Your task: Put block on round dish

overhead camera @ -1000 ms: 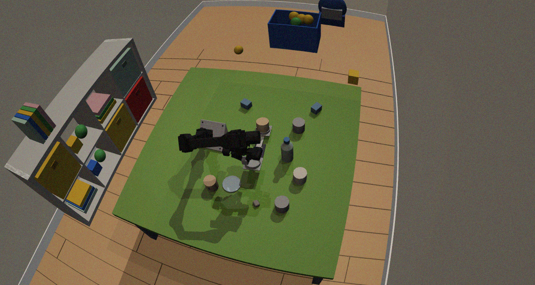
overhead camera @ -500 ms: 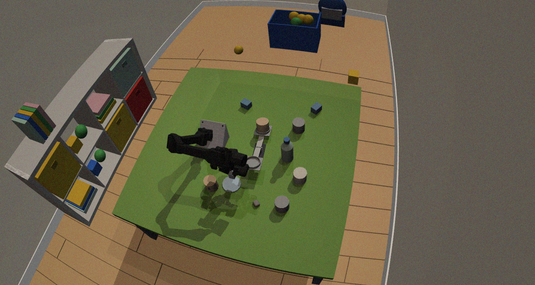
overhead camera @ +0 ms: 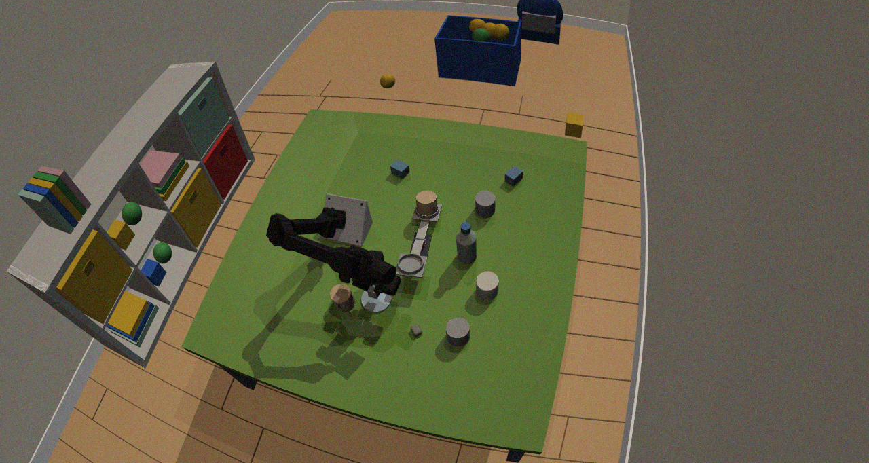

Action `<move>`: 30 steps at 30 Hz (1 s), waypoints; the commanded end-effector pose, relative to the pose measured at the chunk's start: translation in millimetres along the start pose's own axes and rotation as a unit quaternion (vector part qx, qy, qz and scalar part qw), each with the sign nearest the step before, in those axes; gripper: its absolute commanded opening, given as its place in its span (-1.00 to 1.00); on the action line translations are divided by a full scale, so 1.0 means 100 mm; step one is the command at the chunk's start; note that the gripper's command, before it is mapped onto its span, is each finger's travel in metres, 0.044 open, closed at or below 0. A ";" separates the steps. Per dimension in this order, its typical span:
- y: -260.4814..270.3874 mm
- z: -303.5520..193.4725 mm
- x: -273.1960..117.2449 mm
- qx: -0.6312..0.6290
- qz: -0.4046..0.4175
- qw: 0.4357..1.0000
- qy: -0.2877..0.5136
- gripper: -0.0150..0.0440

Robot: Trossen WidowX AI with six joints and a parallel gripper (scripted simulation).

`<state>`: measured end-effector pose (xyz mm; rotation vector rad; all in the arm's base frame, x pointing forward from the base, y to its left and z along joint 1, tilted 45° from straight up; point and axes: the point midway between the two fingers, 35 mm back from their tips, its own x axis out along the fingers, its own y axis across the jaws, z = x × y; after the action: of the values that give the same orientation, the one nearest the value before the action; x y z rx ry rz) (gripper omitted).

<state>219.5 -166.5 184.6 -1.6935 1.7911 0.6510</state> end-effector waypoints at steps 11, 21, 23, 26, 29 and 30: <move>0.03 0.01 0.23 -0.003 0.002 1.000 -0.001 -0.49; 0.02 -0.01 0.31 0.001 0.000 1.000 0.002 -0.40; 0.02 -0.01 0.31 0.001 0.000 1.000 0.002 -0.22; 0.02 -0.01 0.31 0.001 0.000 1.000 0.002 0.04; 0.02 -0.01 0.31 0.001 0.000 1.000 0.002 0.31; 0.02 -0.01 0.31 0.001 0.000 1.000 0.002 0.40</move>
<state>216.9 -189.1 163.0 -1.6958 1.7935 0.6501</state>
